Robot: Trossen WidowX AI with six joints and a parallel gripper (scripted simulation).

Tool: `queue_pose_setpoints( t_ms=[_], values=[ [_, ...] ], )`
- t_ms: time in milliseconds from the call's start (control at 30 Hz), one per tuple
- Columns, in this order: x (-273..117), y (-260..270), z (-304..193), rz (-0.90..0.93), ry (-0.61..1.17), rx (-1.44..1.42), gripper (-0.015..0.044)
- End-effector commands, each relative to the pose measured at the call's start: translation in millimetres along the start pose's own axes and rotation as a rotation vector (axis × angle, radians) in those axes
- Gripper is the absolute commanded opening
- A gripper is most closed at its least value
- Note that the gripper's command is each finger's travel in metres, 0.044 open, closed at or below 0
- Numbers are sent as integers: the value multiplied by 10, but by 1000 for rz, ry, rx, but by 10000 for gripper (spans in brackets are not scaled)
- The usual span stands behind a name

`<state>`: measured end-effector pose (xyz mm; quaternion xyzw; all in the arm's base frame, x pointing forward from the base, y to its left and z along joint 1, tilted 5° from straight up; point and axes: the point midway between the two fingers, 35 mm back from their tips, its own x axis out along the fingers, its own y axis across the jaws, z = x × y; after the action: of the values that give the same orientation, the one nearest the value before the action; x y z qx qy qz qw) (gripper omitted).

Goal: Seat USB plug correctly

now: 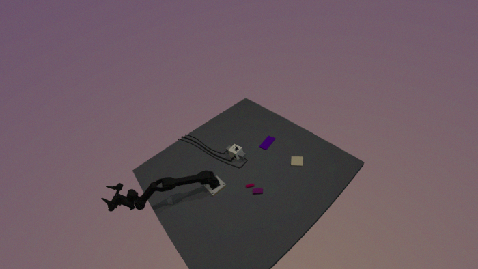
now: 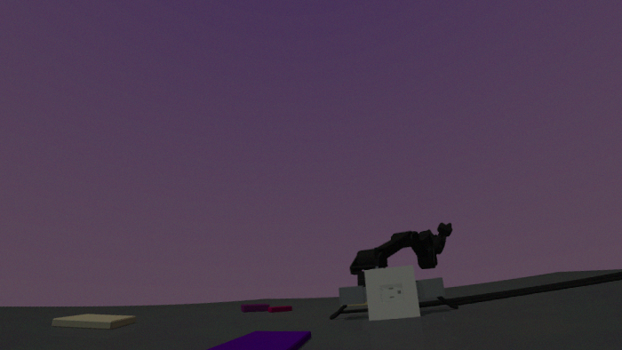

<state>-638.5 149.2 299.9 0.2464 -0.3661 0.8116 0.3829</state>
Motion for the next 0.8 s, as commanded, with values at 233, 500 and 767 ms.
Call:
queue_pose_setpoints(
  t_ms=[233, 500, 767],
  values=[
    [378, -775, -840, -29, 122, 7, 440],
    [569, -1843, -1838, -59, 334, 46, 440],
    [416, -3058, -2645, -154, 555, 107, 440]
  ],
)
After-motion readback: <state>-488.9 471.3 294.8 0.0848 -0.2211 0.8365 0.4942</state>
